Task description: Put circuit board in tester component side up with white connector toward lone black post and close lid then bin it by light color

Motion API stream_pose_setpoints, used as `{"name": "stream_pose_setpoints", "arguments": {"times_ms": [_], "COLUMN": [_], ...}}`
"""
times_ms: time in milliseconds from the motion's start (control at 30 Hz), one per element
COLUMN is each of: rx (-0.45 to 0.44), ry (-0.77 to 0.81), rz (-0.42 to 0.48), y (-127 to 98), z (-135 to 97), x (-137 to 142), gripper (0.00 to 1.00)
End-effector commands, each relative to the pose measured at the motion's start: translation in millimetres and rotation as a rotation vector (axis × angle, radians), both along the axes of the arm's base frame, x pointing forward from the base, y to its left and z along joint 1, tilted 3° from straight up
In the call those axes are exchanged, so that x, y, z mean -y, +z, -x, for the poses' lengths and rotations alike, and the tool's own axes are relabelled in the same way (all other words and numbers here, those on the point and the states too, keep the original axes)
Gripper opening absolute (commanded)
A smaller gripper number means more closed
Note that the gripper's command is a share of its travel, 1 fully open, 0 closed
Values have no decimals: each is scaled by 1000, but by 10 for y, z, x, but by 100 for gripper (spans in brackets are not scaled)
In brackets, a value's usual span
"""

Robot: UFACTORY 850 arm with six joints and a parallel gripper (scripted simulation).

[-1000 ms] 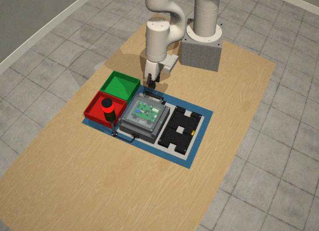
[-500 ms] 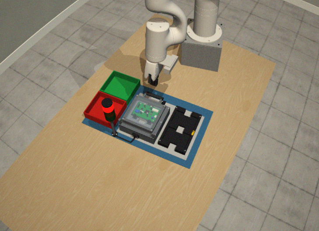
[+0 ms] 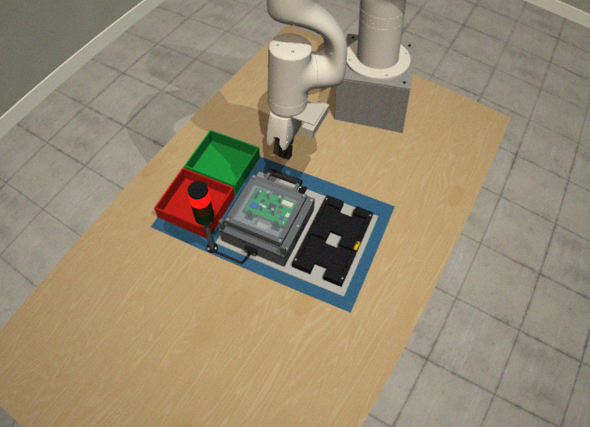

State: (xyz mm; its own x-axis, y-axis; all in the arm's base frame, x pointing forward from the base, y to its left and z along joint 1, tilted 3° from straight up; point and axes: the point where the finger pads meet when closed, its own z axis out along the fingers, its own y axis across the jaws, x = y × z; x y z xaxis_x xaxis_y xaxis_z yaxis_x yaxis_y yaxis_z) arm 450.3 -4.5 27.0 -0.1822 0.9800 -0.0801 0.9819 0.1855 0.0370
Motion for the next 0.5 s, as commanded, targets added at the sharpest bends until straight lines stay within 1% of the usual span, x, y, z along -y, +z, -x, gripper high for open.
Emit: {"name": "stream_pose_setpoints", "arguments": {"times_ms": [0, 467], "rx": [-31, -31], "ry": [0, 0], "rz": [-20, -20], "y": [8, 50], "z": [-10, -9], "x": [1, -2], "gripper": [0, 0]}}
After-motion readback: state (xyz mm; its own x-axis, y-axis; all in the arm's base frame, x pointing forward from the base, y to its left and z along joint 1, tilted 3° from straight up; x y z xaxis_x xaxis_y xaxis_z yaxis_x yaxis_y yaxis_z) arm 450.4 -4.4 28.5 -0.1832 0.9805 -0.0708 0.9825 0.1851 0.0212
